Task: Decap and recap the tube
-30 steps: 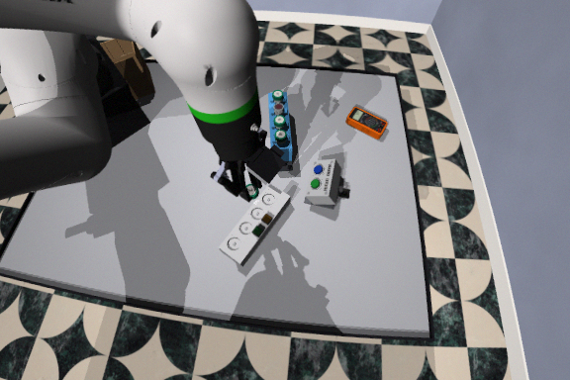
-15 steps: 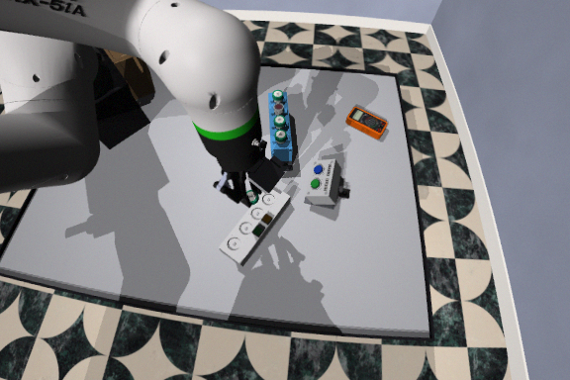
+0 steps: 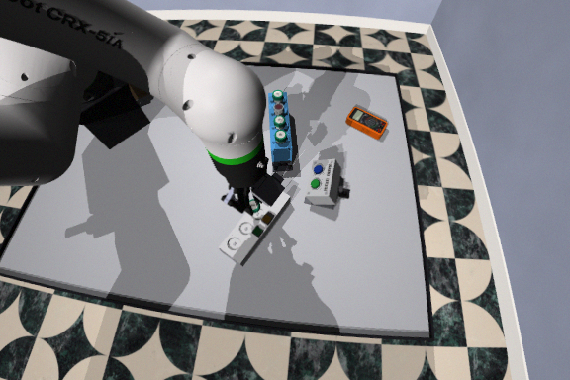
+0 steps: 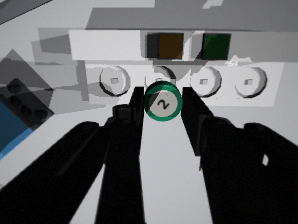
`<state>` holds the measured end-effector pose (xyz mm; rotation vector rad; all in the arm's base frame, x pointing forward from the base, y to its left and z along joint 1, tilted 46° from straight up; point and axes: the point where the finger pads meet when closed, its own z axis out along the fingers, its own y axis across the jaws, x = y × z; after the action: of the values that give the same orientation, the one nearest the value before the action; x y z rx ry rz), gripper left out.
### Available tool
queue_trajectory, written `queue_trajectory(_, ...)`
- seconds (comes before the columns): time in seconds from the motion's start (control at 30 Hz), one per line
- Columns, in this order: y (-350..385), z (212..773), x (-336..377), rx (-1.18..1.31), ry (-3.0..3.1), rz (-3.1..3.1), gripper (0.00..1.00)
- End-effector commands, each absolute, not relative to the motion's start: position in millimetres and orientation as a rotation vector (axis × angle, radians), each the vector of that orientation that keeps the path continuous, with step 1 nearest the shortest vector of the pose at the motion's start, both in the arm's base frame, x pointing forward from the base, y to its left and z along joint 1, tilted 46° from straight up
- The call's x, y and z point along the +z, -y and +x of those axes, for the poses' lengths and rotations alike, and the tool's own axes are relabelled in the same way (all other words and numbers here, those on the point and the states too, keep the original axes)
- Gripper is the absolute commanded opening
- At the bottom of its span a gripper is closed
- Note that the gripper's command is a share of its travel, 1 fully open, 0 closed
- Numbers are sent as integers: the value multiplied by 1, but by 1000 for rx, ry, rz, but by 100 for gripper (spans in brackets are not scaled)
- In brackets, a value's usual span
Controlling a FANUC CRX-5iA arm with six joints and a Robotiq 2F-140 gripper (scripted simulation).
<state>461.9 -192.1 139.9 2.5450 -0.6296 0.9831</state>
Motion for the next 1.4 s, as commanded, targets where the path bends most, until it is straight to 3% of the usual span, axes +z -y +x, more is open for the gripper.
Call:
queue_trajectory(0.0,206,481,126,1005,627,2534,30)
queue_trajectory(1.37,212,488,116,1005,627,2534,30)
